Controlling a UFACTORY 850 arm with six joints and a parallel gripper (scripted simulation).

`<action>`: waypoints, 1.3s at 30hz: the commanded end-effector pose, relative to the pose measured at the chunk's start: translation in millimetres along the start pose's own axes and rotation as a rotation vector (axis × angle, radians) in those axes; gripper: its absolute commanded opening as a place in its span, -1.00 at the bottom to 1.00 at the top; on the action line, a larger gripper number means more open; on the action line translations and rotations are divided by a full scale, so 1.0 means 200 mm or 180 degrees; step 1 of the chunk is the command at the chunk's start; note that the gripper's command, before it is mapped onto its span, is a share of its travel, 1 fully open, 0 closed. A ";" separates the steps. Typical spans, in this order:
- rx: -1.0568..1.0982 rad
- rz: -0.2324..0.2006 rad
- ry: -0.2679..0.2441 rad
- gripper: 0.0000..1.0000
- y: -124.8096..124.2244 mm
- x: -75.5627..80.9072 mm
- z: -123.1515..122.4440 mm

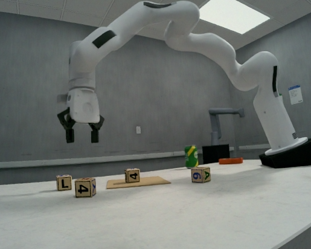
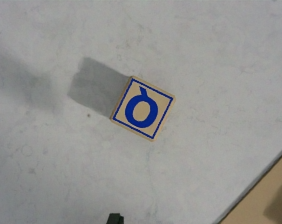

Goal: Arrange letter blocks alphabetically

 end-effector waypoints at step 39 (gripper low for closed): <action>-0.1210 0.0006 0.0009 1.00 0.49 0.05 0.01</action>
Point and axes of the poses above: the point where the finger pads meet when closed, its own x axis back along the fingers, its own y axis across the jaws, z = x × y, the point moved 7 cm from there along x, back along the fingers, and after that the axes turned 15 degrees about -x, right-handed, at the moved point
